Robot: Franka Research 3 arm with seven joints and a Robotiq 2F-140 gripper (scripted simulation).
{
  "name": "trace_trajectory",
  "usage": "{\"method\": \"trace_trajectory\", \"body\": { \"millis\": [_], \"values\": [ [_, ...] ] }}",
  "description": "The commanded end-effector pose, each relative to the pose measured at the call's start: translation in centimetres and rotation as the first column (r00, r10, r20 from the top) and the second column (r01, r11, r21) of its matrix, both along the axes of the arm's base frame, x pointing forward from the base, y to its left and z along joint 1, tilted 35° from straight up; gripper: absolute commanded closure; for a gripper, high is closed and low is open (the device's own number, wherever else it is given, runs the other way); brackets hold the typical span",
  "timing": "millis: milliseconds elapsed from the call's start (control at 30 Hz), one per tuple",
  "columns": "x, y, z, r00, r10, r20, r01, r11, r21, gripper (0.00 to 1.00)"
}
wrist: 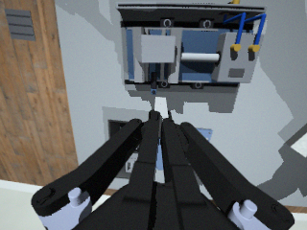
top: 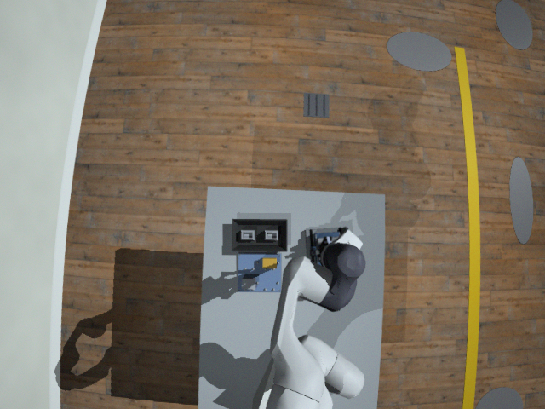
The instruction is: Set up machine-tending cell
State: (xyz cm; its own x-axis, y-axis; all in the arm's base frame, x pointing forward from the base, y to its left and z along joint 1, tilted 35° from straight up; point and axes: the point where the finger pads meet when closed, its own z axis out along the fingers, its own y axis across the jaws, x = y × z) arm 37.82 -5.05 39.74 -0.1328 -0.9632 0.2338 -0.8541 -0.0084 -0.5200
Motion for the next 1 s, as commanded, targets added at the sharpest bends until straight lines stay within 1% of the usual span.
{"method": "trace_trajectory", "body": {
  "millis": [0, 900, 933, 967],
  "values": [
    [-0.01, -0.3, 0.09, 0.999, 0.04, -0.011, -0.04, 0.999, -0.032, 1.0],
    [-0.01, -0.32, 0.09, 0.999, 0.037, -0.01, -0.037, 0.999, -0.03, 1.0],
    [-0.01, -0.42, 0.12, 1.0, 0.019, -0.004, -0.019, 1.0, -0.019, 1.0],
    [-0.02, -0.67, 0.18, 1.0, -0.024, 0.009, 0.024, 1.0, 0.008, 1.0]
  ]
}}
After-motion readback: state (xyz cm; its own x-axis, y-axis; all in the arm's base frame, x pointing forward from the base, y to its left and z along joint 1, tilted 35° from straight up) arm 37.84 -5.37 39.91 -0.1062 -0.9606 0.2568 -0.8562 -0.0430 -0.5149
